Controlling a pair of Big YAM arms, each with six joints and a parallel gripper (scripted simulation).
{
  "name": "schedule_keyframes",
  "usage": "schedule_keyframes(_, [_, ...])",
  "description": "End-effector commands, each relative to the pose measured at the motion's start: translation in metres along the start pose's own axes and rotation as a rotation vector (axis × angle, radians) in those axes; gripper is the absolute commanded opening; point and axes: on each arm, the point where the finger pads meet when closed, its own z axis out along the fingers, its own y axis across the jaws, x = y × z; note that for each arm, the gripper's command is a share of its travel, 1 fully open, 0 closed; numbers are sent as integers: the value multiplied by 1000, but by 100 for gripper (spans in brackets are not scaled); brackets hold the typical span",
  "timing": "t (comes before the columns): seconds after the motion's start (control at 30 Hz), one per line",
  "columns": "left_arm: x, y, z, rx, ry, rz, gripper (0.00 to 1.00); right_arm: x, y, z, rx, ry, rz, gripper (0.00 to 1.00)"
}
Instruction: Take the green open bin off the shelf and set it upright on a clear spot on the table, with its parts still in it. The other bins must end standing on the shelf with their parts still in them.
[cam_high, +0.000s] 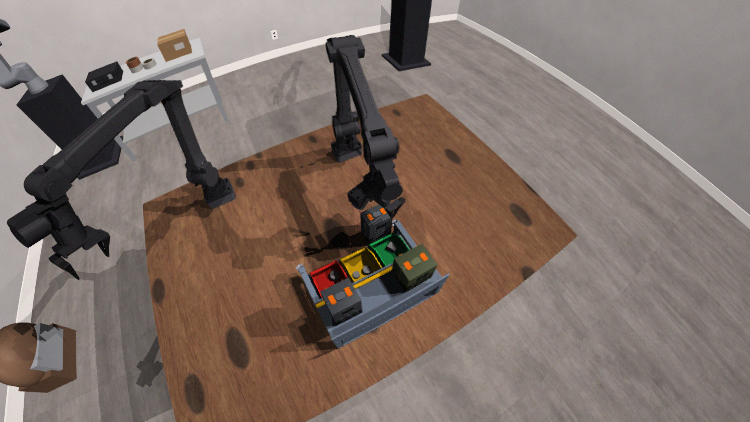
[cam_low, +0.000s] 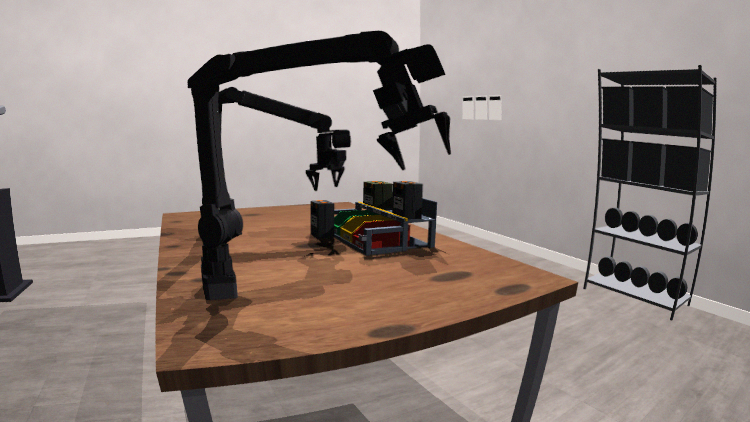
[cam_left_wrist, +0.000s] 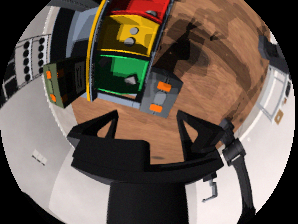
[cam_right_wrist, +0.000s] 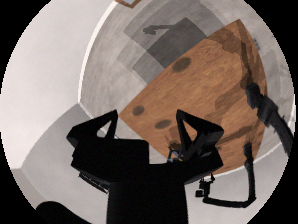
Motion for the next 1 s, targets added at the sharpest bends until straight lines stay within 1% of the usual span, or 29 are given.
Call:
schedule_keyframes(0.0, [-5, 11, -13, -33, -17, -2, 100, -25, 18, -14, -110, -13, -90, 100])
schedule_keyframes(0.07, [-5, 11, -13, -33, -17, -2, 100, -39, 24, -16, -148, -30, -119, 100])
schedule_keyframes(0.13, [-5, 11, -13, -33, -17, -2, 100, -39, 24, -16, -148, -30, -119, 100])
schedule_keyframes(0.23, [-5, 11, -13, -33, -17, -2, 100, -62, 33, -20, -206, -64, -166, 100])
schedule_keyframes(0.43, [-5, 11, -13, -33, -17, -2, 100, -111, 47, -33, -318, -158, -266, 100])
schedule_keyframes(0.63, [-5, 11, -13, -33, -17, -2, 100, -164, 55, -52, -413, -287, -372, 100])
schedule_keyframes(0.7, [-5, 11, -13, -33, -17, -2, 100, -164, 55, -52, -413, -287, -372, 100])
schedule_keyframes(0.97, [-5, 11, -13, -33, -17, -2, 100, -233, 55, -85, -496, -502, -512, 100])
